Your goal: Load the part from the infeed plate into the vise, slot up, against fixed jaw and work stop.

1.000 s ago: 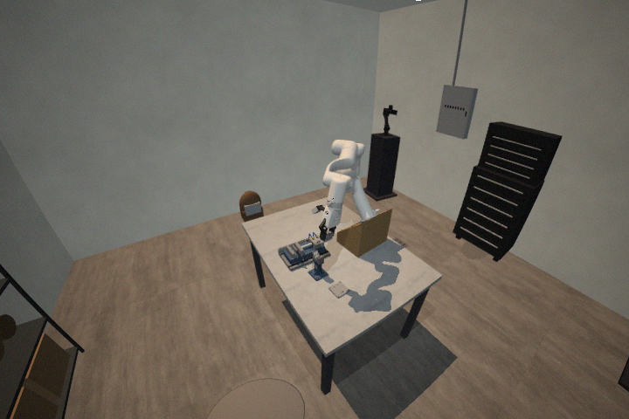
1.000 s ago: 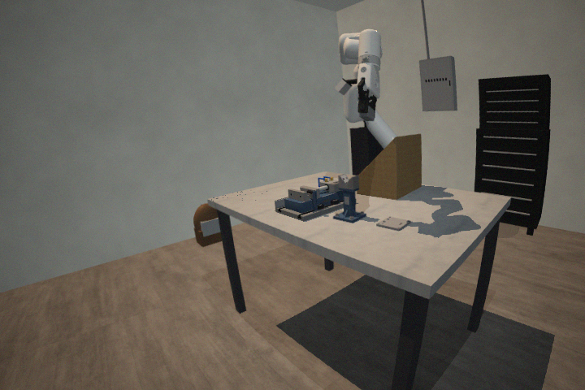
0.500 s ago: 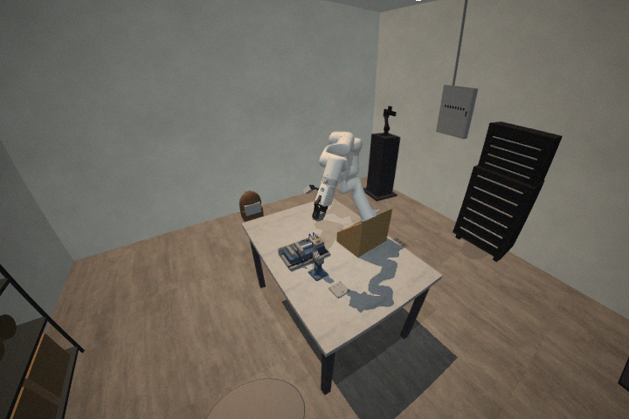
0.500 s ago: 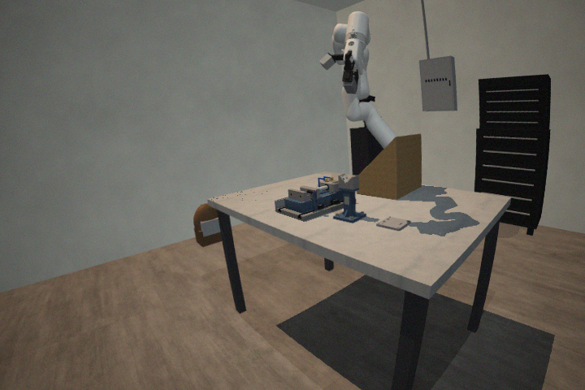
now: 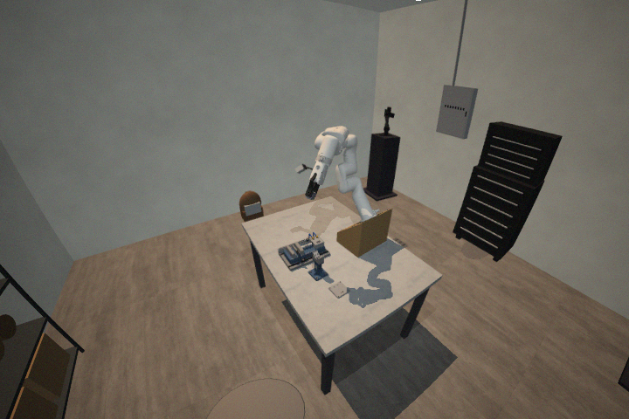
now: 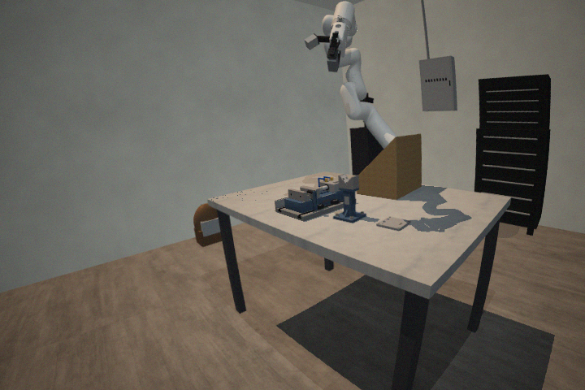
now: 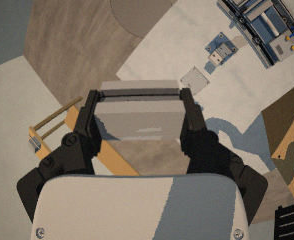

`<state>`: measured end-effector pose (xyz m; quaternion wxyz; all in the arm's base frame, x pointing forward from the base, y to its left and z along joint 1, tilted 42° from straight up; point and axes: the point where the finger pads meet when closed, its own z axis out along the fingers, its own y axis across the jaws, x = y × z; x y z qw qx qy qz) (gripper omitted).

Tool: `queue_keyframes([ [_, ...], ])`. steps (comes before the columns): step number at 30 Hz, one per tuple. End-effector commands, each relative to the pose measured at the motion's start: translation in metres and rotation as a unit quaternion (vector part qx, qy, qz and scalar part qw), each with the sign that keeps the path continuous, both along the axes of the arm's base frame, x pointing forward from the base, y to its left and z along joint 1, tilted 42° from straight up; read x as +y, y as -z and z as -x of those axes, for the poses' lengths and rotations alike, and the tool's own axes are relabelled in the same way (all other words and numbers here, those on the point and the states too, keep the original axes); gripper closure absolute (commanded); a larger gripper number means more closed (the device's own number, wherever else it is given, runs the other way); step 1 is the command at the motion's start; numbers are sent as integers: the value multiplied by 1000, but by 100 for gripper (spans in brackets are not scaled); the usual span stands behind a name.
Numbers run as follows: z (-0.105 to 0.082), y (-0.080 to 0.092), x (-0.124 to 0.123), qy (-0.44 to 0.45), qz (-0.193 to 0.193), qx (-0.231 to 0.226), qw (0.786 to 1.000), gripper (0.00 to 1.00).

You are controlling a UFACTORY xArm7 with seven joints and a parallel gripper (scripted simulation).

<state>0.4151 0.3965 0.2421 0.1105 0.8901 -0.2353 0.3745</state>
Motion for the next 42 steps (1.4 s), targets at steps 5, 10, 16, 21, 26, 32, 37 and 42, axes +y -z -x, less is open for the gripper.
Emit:
queue_keyframes([
  [5,4,-46,-2,-53,12,7,999,100],
  [10,4,-79,-11,-94,26,17,995,100],
  [16,2,-109,-26,-144,46,36,988,100],
  [21,-1,-120,-35,-169,57,48,983,100],
  [26,-7,-132,-51,-211,78,71,972,100],
  [32,-17,-134,-70,-261,105,105,954,100],
  [37,-23,-130,-80,-286,120,124,943,100],
  [42,-33,-117,-95,-328,145,159,920,100],
])
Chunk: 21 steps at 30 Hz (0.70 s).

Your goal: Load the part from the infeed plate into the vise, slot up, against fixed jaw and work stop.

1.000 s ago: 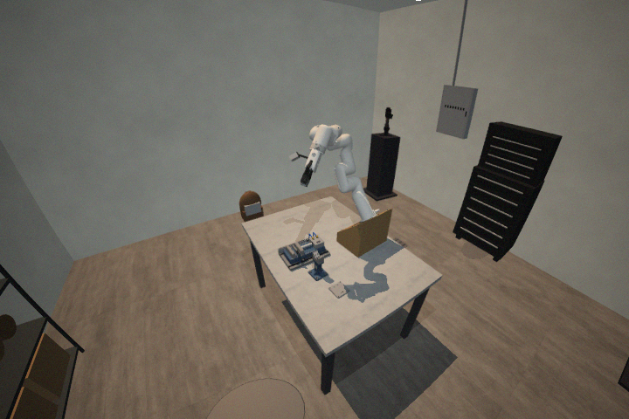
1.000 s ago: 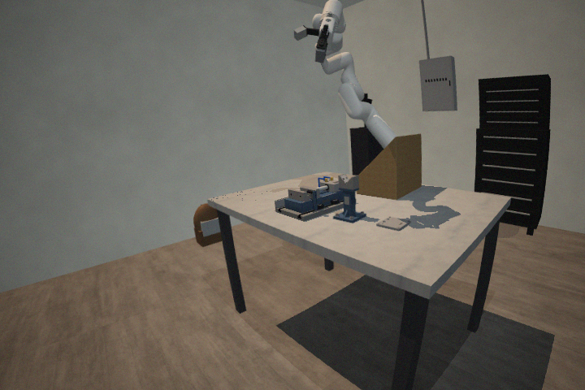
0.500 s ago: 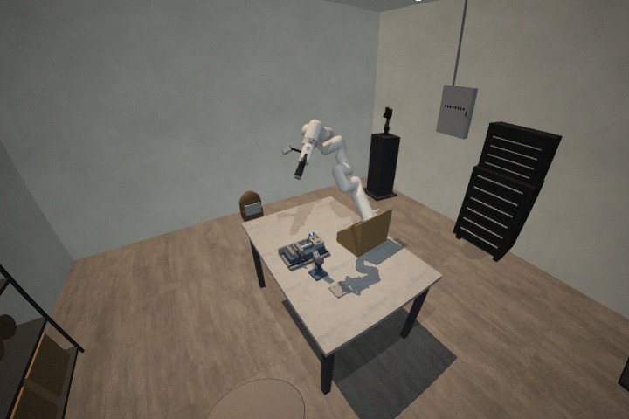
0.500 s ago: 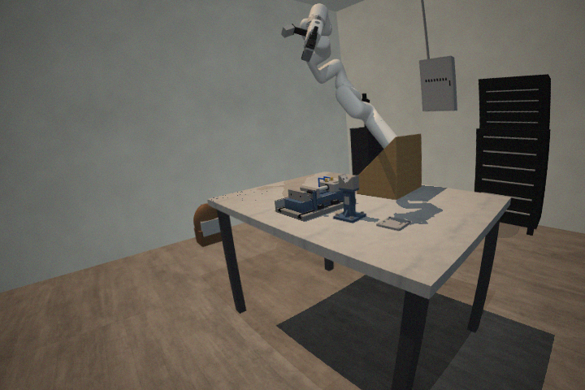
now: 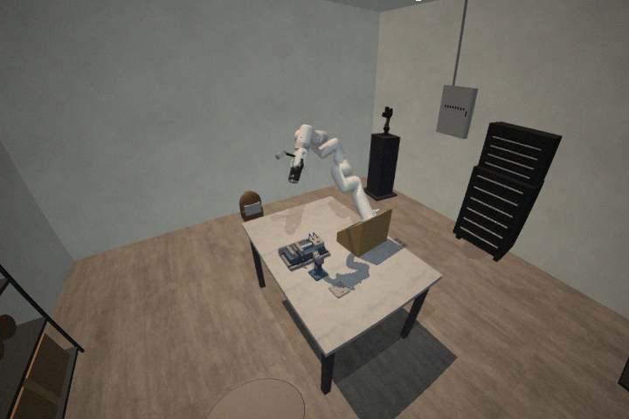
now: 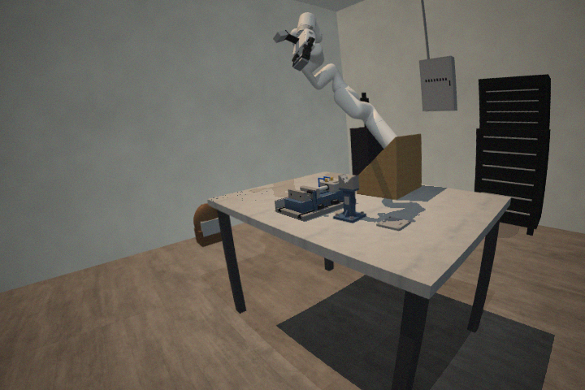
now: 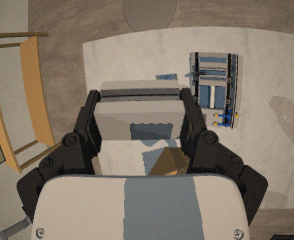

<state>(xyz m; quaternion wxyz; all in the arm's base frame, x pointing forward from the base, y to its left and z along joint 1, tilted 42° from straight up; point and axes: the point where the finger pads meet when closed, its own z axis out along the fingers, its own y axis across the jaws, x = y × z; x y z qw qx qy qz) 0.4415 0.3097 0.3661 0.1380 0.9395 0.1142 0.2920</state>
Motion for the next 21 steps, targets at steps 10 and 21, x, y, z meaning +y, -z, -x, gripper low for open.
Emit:
queue_keyframes([
  [10,-22,48,-30,-112,82,88,986,100],
  [21,-31,110,-49,-207,156,165,952,100],
])
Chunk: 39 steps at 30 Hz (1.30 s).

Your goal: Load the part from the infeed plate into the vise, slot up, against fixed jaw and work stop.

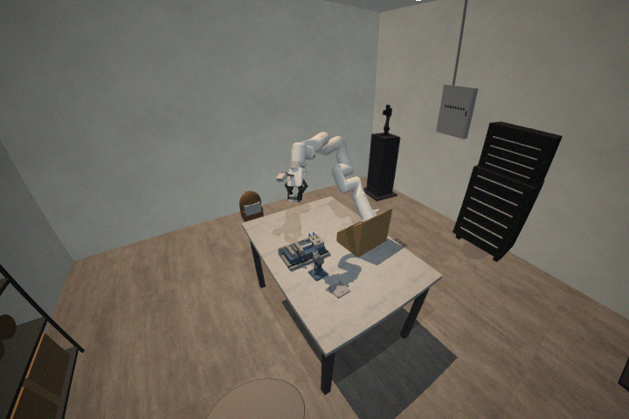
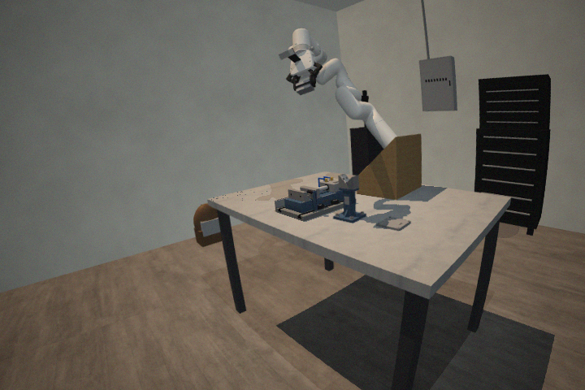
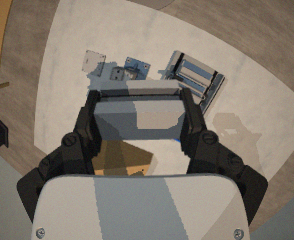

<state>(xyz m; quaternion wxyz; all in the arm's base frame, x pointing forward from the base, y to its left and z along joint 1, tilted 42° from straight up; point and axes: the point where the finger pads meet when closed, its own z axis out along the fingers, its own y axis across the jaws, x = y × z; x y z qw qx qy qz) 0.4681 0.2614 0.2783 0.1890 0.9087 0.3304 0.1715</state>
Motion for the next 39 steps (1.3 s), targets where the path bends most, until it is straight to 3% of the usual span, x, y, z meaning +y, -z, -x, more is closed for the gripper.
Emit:
queue_keyframes([
  [1,-5,29,-2,-42,39,45,997,100],
  [5,-5,56,-9,-81,70,76,991,100],
  [7,-5,56,-9,-81,70,76,991,100],
  [10,-5,76,-13,-109,94,99,985,100],
  [22,4,150,-33,-213,182,184,942,100],
  [24,4,150,-33,-213,182,184,942,100],
  [39,20,218,-57,-310,268,265,873,100],
])
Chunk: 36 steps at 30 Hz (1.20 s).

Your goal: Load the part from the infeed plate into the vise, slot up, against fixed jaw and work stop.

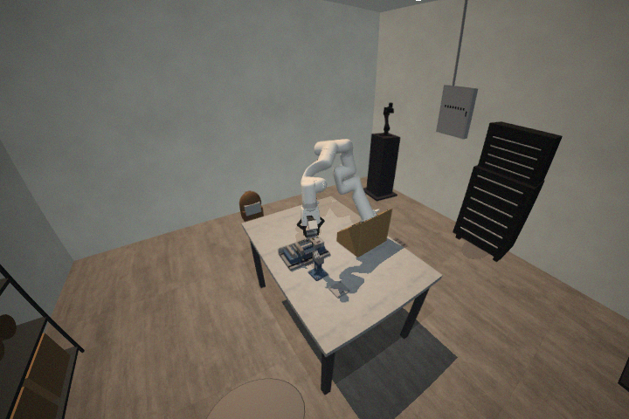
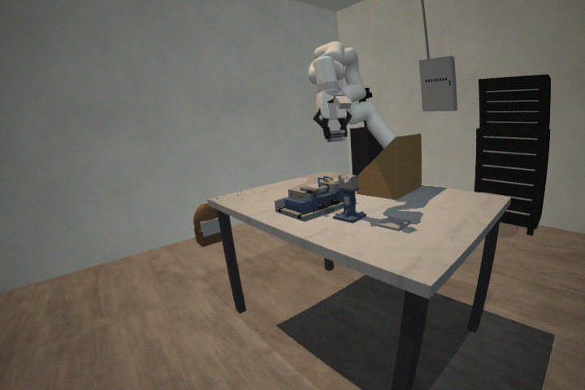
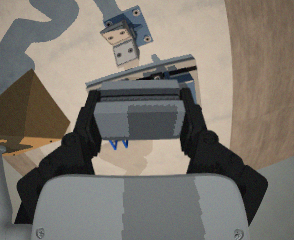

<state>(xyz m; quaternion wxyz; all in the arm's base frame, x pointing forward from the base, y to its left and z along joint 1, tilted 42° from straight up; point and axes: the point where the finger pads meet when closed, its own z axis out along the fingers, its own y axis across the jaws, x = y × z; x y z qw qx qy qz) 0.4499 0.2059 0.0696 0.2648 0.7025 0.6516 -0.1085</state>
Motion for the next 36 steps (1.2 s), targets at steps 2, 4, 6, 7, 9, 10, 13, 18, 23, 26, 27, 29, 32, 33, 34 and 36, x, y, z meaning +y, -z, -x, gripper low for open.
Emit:
queue_keyframes([
  [2,1,9,-1,-18,13,12,1000,100],
  [4,3,16,-4,-29,23,22,999,100],
  [6,5,22,-7,-40,33,31,998,100],
  [7,6,25,-9,-45,38,35,998,100],
  [9,8,30,-11,-55,46,43,996,100],
  [10,9,33,-13,-59,51,47,996,100],
  [13,11,40,-16,-72,62,58,994,100],
  [18,13,48,-21,-86,76,70,991,100],
  [23,15,54,-24,-97,86,80,988,100],
  [26,16,57,-26,-104,93,86,986,100],
  [27,17,58,-27,-106,95,88,986,100],
  [29,17,60,-28,-110,99,91,985,100],
  [32,18,62,-30,-114,103,95,984,100],
  [33,18,63,-30,-115,104,96,983,100],
  [34,19,64,-31,-116,105,97,983,100],
  [36,19,64,-31,-116,105,97,983,100],
])
